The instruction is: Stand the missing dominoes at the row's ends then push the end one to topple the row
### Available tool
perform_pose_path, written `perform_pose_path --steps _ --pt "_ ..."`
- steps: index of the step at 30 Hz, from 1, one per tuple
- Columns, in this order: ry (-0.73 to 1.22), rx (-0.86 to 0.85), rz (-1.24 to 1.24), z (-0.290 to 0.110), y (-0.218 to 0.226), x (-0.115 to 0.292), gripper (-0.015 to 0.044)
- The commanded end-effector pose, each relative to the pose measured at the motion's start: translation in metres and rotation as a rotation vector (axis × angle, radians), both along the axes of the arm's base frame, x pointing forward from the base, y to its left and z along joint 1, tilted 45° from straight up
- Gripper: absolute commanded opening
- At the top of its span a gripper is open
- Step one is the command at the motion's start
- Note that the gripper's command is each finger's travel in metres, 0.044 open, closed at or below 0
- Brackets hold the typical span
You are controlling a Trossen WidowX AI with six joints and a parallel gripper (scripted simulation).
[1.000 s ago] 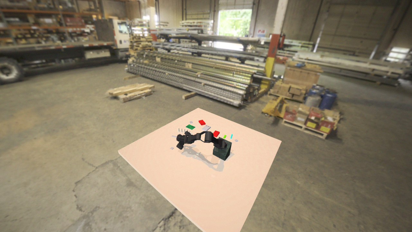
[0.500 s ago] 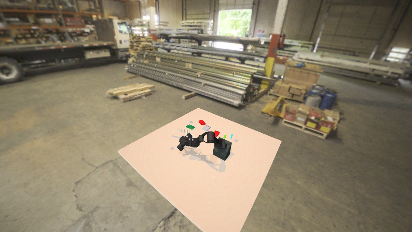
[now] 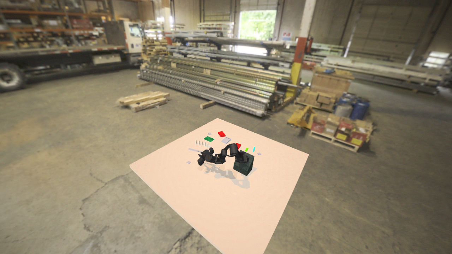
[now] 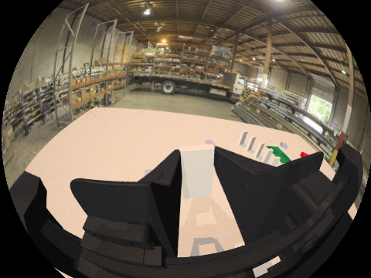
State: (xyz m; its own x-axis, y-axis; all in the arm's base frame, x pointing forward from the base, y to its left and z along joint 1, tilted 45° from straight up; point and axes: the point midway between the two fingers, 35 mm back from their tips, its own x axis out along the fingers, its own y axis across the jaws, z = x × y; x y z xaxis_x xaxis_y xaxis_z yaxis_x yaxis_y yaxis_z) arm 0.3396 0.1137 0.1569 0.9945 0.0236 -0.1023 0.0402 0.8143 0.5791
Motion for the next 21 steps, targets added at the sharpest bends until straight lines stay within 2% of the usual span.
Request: perform_pose_path --steps 1,7,21 --pt "-0.058 0.07 -0.037 0.004 -0.006 -0.015 0.0107" --pt "-0.136 0.168 -0.079 0.012 -0.015 -0.033 0.0107" --pt "-0.138 0.171 -0.081 0.012 -0.015 -0.034 0.0107"
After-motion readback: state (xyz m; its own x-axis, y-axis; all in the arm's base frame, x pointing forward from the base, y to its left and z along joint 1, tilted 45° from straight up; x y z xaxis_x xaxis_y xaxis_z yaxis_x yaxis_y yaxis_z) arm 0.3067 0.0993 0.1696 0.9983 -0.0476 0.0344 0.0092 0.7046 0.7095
